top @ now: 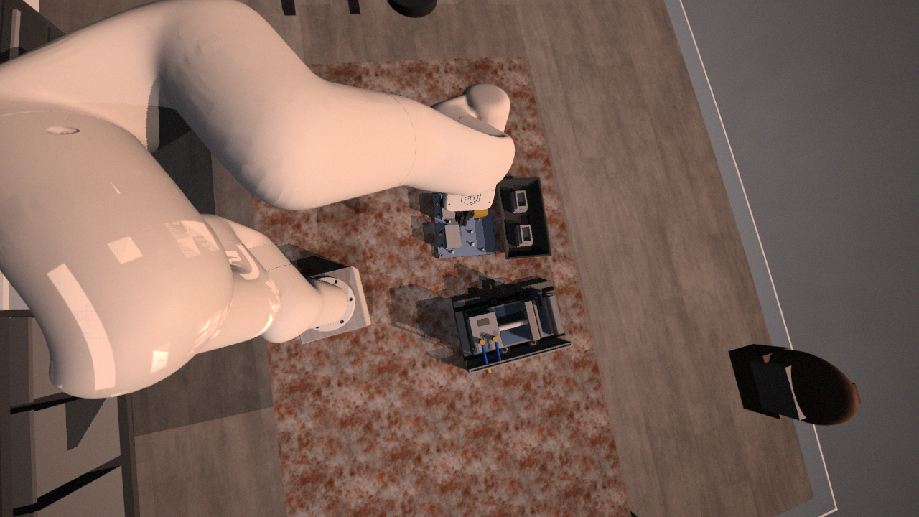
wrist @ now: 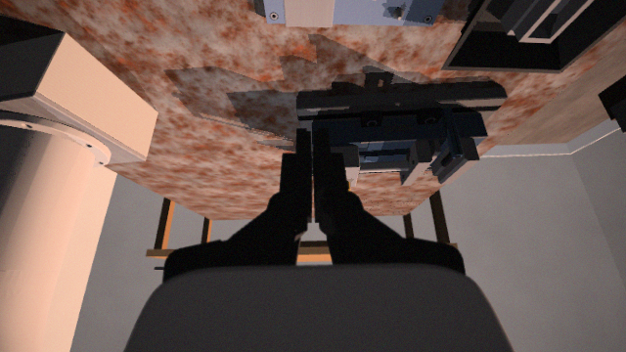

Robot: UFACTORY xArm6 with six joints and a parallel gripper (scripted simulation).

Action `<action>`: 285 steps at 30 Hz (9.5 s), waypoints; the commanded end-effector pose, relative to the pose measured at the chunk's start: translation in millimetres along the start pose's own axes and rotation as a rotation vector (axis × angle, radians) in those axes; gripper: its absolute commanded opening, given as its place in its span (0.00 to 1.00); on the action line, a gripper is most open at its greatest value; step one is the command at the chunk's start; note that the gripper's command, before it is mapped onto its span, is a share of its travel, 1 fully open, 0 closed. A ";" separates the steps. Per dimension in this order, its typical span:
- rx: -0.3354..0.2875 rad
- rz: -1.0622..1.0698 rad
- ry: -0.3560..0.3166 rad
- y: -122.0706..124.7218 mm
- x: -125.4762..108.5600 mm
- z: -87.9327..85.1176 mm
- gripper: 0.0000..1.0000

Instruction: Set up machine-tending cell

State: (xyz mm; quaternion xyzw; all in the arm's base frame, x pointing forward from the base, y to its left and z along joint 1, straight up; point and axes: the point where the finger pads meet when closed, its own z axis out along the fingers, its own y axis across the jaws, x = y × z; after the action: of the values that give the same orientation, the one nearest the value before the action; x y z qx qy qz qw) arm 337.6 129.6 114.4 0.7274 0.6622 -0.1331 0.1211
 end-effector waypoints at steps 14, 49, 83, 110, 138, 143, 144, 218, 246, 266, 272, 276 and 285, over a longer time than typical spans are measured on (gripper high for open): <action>-0.009 0.007 0.358 -1.0 71.4 -30.7 0.00; -0.009 0.007 0.358 -1.0 71.4 -30.7 0.69; -0.003 0.000 0.362 -1.7 97.5 36.4 0.69; -0.003 0.000 0.362 -2.3 120.6 95.9 0.69; -0.003 0.000 0.362 -1.2 121.5 96.0 0.69; -0.003 0.000 0.362 -1.1 121.6 95.9 0.69; -0.003 0.000 0.362 -1.1 121.6 95.9 0.69; -0.003 0.000 0.362 -1.0 127.4 111.2 0.69; -0.003 0.000 0.362 -1.0 127.4 111.3 0.00; -0.003 0.000 0.362 -1.0 127.4 111.3 0.00; -0.003 0.000 0.362 -1.0 127.4 111.3 0.00; -0.003 0.000 0.362 -1.0 127.4 111.3 0.00; -0.003 0.000 0.362 -1.0 127.0 110.1 0.00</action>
State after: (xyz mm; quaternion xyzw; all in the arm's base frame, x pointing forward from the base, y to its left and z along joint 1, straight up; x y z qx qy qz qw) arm 342.5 208.2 -35.8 0.7394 0.6733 -0.0012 0.0004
